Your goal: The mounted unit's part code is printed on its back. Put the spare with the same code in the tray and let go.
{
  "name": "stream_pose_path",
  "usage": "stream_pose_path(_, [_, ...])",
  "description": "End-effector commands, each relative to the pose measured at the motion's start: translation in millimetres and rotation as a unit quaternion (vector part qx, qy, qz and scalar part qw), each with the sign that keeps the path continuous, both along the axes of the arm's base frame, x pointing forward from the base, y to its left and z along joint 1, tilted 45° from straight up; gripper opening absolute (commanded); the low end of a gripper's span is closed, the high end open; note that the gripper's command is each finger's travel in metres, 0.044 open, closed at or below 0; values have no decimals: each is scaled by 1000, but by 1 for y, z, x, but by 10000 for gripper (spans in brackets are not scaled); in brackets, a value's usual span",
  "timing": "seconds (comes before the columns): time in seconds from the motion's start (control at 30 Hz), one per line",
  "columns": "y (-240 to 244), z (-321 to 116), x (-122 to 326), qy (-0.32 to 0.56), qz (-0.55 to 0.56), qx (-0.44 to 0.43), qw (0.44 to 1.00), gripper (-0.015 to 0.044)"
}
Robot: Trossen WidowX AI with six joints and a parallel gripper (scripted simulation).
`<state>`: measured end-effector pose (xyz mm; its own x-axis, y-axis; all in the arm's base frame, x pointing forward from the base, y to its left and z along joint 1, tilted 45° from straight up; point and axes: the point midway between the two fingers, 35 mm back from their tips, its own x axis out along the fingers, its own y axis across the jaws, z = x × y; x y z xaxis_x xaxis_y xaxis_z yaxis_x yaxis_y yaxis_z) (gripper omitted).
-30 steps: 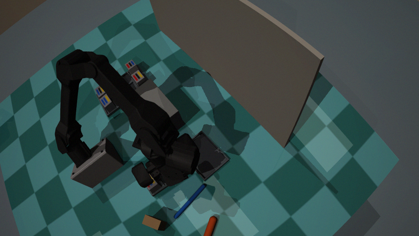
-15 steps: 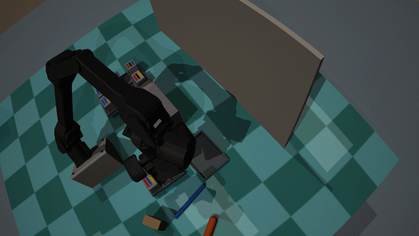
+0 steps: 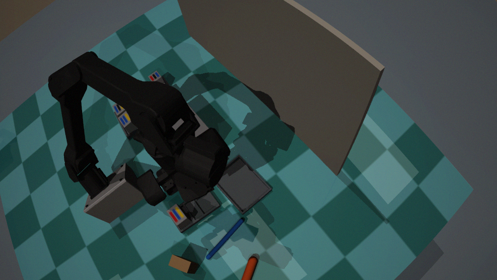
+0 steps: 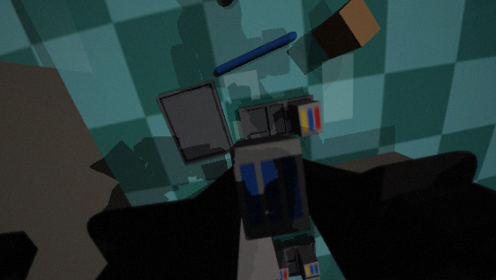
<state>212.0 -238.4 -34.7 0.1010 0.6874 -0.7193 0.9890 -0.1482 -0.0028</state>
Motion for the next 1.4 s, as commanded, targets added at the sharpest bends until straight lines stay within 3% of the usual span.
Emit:
stream_pose_path(0.0, [-4,4,2,-1,4,-4,1000,0])
stream_pose_path(0.93, [-25,-4,86,0,-5,-5,1000,0])
stream_pose_path(1.37, [-22,-9,90,-1,-5,-5,1000,0])
